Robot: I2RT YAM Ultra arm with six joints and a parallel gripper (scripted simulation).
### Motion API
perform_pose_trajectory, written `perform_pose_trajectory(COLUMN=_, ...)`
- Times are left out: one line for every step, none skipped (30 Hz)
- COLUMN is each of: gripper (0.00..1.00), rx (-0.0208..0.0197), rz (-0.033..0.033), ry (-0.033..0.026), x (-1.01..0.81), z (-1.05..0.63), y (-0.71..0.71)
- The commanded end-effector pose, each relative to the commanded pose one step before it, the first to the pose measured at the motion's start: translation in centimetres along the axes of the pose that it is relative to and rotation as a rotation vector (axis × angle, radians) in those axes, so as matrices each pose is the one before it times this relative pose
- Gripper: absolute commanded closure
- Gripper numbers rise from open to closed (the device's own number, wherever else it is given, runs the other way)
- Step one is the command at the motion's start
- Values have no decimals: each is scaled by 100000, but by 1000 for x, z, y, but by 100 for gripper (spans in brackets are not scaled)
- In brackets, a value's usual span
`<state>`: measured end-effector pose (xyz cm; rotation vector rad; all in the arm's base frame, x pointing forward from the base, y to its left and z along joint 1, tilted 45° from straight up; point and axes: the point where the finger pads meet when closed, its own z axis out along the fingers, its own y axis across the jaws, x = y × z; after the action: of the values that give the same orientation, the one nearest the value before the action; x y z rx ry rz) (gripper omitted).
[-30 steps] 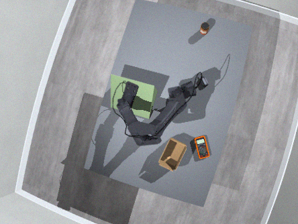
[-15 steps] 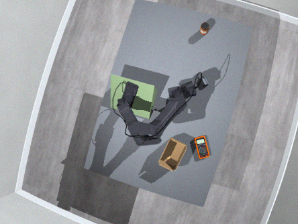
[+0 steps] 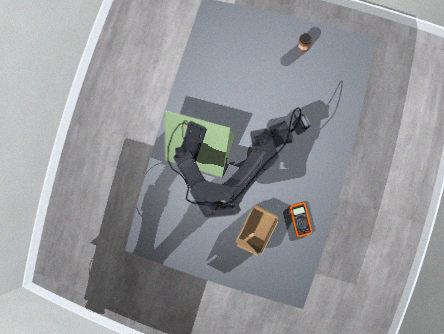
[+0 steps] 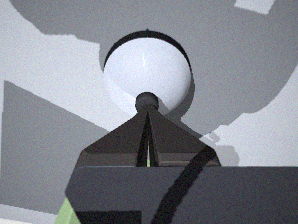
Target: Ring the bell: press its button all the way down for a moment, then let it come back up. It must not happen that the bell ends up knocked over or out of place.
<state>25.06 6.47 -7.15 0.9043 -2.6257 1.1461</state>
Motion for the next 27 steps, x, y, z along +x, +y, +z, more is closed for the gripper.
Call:
perform_pose_trajectory(gripper=100, rx=331, rz=1947, ry=-3535, x=-1224, z=-362, y=434)
perform_pose_trajectory(gripper=100, rx=-449, rz=569, ry=-923, x=-280, z=-383, y=-30)
perform_pose_trajectory(gripper=100, rx=-187, rz=-715, ry=983, x=345, z=-362, y=-173)
perform_pose_trajectory(gripper=100, rx=-330, rz=352, ry=-401, x=1, z=-408, y=-145)
perform_pose_trajectory(gripper=100, rx=-195, rz=671, ry=-862, x=-109, z=-436, y=-168)
perform_pose_trajectory(gripper=100, rx=-12, rz=-4, ry=2, x=2, z=-203, y=4)
perform_pose_trajectory(gripper=100, rx=-12, rz=-4, ry=3, x=4, z=-220, y=5)
perform_pose_trajectory(gripper=100, rx=-14, rz=-5, ry=3, x=2, z=-236, y=5)
perform_pose_trajectory(gripper=100, rx=-13, rz=-5, ry=4, x=4, z=-250, y=5)
perform_pose_trajectory(gripper=100, rx=0, rz=0, ry=0, x=0, z=0, y=0)
perform_pose_trajectory(gripper=100, rx=0, rz=0, ry=0, x=0, z=0, y=0)
perform_pose_trajectory(gripper=100, rx=247, rz=-821, ry=1069, x=132, z=47, y=211)
perform_pose_trajectory(gripper=100, rx=-253, rz=738, ry=-967, x=-107, z=-556, y=-184)
perform_pose_trajectory(gripper=100, rx=-39, rz=67, ry=-91, x=-7, z=-310, y=-13)
perform_pose_trajectory(gripper=100, rx=-16, rz=-6, ry=4, x=4, z=-289, y=6)
perform_pose_trajectory(gripper=100, rx=-15, rz=-6, ry=5, x=5, z=-293, y=6)
perform_pose_trajectory(gripper=100, rx=-16, rz=-6, ry=4, x=3, z=-295, y=6)
perform_pose_trajectory(gripper=100, rx=-15, rz=-6, ry=4, x=4, z=-295, y=6)
perform_pose_trajectory(gripper=100, rx=-15, rz=-6, ry=4, x=5, z=-292, y=6)
perform_pose_trajectory(gripper=100, rx=-15, rz=-6, ry=4, x=3, z=-288, y=6)
perform_pose_trajectory(gripper=100, rx=-14, rz=-6, ry=4, x=5, z=-280, y=5)
perform_pose_trajectory(gripper=100, rx=-14, rz=-6, ry=4, x=3, z=-271, y=5)
perform_pose_trajectory(gripper=100, rx=167, rz=-427, ry=577, x=55, z=-92, y=112)
perform_pose_trajectory(gripper=100, rx=56, rz=-154, ry=209, x=21, z=-186, y=42)
perform_pose_trajectory(gripper=100, rx=-133, rz=279, ry=-383, x=-28, z=-343, y=-68)
perform_pose_trajectory(gripper=100, rx=-138, rz=282, ry=-389, x=-28, z=-328, y=-69)
perform_pose_trajectory(gripper=100, rx=0, rz=0, ry=0, x=0, z=0, y=0)
